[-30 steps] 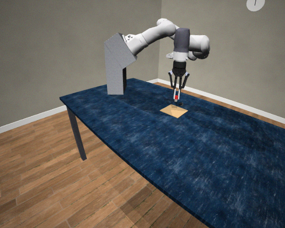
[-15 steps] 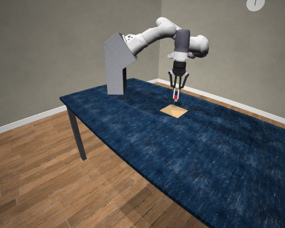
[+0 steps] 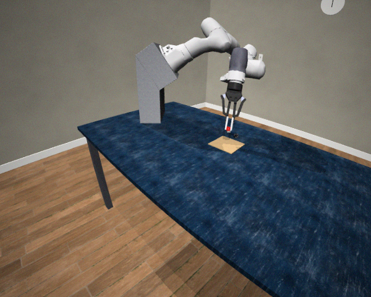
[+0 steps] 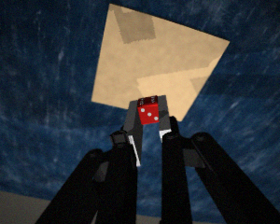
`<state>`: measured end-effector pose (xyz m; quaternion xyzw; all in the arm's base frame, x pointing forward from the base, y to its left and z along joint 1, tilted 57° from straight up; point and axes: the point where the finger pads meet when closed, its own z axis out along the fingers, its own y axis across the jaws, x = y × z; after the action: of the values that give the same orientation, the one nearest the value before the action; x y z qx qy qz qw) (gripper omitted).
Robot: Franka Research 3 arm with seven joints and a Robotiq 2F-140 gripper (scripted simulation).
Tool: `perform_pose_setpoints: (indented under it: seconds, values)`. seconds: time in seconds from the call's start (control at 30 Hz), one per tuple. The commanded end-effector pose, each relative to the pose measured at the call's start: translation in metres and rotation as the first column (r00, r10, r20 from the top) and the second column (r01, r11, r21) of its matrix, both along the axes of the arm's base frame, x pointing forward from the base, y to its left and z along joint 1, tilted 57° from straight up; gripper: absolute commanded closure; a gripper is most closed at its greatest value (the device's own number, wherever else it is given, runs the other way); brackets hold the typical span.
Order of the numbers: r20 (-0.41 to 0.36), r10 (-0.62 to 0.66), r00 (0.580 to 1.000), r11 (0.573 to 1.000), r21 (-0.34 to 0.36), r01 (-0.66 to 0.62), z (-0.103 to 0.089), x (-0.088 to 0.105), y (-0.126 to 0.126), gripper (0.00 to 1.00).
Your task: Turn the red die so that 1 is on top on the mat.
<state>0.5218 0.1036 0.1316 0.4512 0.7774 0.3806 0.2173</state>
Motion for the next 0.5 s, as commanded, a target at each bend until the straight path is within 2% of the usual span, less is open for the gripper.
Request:
perform_pose_setpoints:
  seconds: [0.0,0.3,0.4,0.47]
  values:
    - [0.011,-0.172,0.985,0.985,-0.012,0.172,0.0052,0.0055,-0.0231,0.91]
    - [0.07,-0.297,0.952,0.948,-0.095,0.303,0.0062,0.0035,-0.0193,0.91]
    - [0.077,-0.31,0.948,0.943,-0.102,0.317,0.0064,0.0029,-0.0188,0.91]
    - [0.101,-0.353,0.93,0.922,-0.132,0.364,0.0065,0.003,-0.0176,0.91]
